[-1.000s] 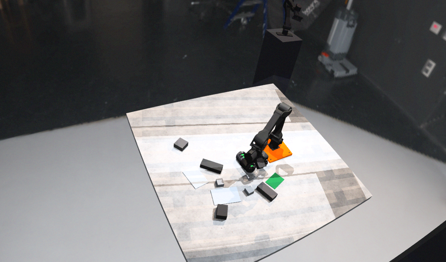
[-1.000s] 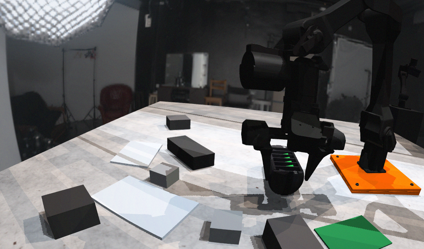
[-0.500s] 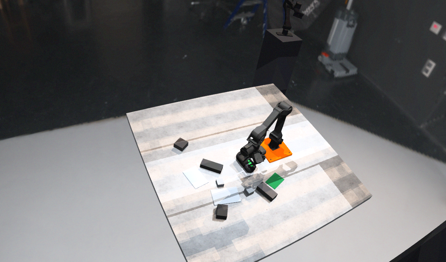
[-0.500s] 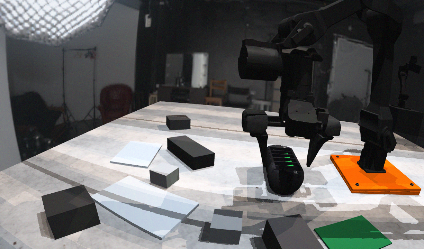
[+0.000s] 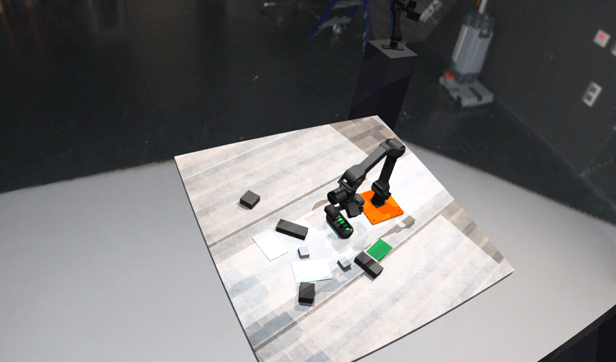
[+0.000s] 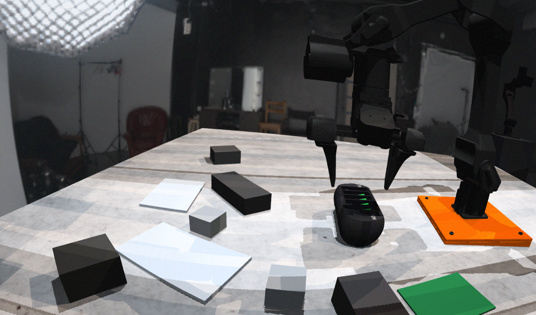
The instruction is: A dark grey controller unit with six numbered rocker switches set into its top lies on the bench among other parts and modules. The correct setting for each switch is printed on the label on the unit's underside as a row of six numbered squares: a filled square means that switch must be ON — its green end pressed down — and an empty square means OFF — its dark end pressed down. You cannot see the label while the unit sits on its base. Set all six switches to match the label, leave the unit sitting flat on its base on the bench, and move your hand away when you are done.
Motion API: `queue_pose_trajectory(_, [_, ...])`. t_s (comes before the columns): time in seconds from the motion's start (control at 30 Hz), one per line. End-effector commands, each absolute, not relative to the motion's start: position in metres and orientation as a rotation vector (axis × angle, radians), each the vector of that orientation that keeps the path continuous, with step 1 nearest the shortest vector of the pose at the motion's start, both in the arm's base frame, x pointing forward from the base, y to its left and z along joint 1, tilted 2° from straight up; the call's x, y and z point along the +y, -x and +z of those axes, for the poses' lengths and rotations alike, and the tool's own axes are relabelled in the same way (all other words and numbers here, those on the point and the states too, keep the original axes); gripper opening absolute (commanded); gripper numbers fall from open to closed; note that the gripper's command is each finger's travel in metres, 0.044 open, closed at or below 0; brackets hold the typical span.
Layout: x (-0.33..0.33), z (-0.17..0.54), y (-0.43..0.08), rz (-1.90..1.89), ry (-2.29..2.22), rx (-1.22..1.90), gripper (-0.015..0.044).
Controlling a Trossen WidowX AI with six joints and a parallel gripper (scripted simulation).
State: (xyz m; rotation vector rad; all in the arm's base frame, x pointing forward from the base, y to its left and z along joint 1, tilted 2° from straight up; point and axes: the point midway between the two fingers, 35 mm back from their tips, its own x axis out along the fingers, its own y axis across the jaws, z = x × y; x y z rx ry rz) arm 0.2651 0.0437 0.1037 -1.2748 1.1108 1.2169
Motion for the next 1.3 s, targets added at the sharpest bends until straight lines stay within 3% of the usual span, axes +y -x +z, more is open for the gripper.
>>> queue_pose_trajectory(0.0, [0.043, 0.104, -0.265, 1.221, 1.28, 1.108, 0.044])
queue_pose_trajectory(0.47, [0.043, 0.154, -0.262, 1.217, 1.275, 1.111, 0.044])
queue_pose_trajectory(1.03, [0.043, 0.154, -0.262, 1.217, 1.275, 1.111, 0.0])
queue_pose_trajectory(1.27, [0.043, 0.154, -0.262, 1.217, 1.275, 1.111, 0.0])
